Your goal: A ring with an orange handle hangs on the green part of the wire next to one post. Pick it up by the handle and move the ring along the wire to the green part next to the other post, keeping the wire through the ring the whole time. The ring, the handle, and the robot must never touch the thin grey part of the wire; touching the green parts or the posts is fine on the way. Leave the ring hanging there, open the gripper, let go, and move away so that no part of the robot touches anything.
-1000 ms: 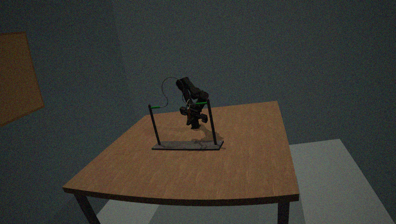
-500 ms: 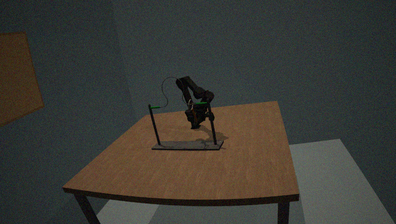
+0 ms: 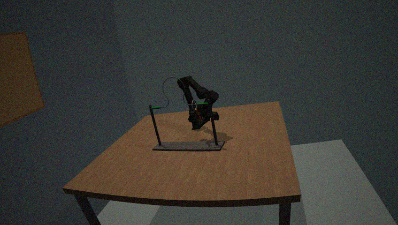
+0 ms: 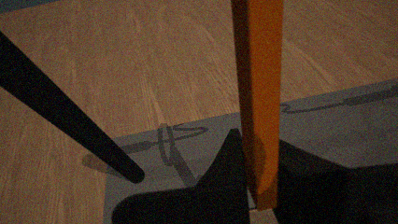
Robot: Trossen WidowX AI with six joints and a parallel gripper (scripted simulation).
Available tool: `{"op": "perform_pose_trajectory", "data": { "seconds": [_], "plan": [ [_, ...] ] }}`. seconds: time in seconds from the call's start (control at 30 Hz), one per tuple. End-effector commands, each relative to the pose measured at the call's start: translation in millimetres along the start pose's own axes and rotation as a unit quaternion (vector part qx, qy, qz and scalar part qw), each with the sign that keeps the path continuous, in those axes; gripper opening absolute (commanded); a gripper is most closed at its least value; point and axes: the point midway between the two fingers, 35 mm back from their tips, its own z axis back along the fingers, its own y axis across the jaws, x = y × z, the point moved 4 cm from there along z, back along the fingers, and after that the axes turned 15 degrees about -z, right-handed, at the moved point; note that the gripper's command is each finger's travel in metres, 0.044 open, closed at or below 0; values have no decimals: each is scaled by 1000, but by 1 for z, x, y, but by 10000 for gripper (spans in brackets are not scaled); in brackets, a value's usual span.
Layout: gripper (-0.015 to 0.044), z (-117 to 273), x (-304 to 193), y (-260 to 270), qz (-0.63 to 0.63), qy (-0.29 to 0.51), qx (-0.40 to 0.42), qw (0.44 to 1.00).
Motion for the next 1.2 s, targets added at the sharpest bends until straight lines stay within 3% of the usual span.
{"op": "perform_pose_trajectory", "data": {
  "seconds": [0.0, 1.17],
  "plan": [
    [-150, 1, 2, 5, -7, -4, 2, 1000],
    [-150, 6, -9, 38, -6, -14, 6, 1000]
  ]
}}
